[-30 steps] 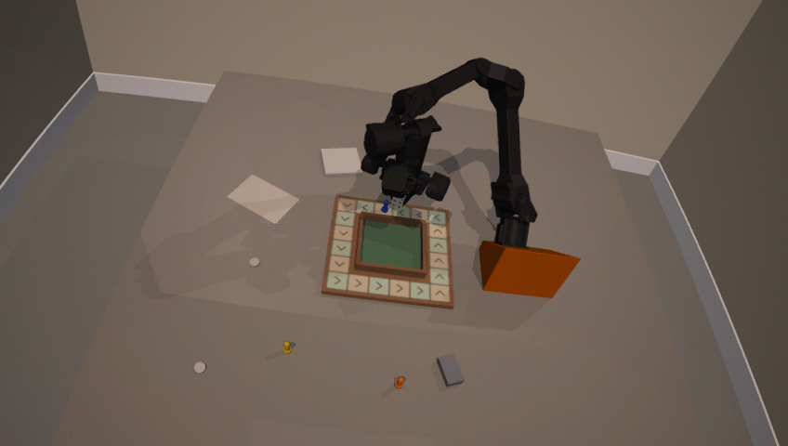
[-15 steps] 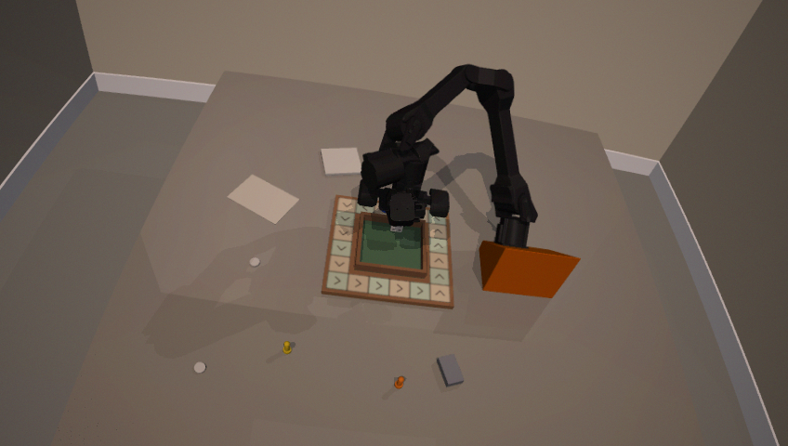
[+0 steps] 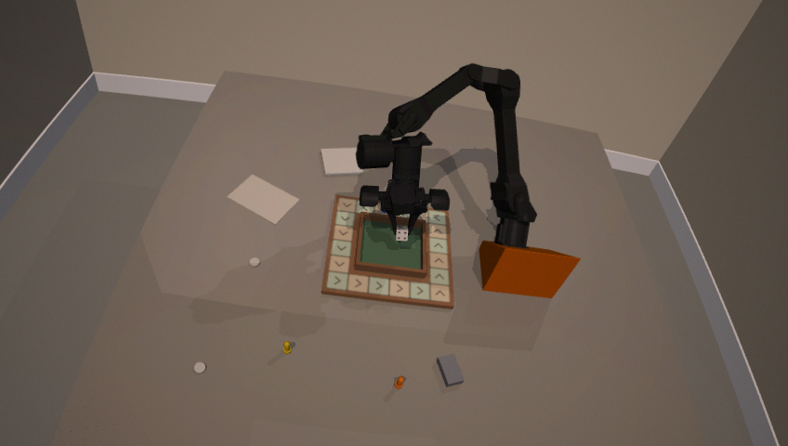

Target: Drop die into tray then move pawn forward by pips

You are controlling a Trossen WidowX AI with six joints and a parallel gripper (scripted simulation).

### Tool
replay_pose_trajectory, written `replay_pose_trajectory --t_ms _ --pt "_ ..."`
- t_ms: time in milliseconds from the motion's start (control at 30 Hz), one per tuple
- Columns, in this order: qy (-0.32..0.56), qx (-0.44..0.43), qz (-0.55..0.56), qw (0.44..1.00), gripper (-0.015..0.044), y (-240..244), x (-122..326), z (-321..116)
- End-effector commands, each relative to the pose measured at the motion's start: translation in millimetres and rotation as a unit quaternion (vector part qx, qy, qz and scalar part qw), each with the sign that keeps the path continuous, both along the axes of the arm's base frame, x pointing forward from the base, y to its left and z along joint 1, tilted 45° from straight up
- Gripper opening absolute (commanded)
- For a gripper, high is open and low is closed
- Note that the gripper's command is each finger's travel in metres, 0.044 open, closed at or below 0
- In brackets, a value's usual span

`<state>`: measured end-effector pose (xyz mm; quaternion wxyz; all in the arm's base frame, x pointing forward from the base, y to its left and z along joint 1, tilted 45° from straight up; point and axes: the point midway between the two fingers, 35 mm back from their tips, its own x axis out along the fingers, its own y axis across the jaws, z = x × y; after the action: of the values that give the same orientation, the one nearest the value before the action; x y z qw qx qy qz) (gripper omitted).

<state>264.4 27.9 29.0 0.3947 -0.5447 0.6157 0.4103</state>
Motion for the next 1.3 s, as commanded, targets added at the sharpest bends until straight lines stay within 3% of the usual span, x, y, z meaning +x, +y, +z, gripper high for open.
replay_pose_trajectory --t_ms 0,333,433,633,1267 --pt "-0.006 0.07 0.002 0.998 0.0 0.5 -1.4 -1.1" --pt "-0.053 0.21 0.025 0.976 0.0 -0.8 -0.6 -0.6" --pt "-0.054 0.212 0.026 0.975 0.0 -0.5 0.0 1.2" --pt "-0.054 0.212 0.026 0.975 0.0 6.2 10.0 44.6" --pt "-0.053 0.21 0.027 0.976 0.0 4.8 8.0 42.2"
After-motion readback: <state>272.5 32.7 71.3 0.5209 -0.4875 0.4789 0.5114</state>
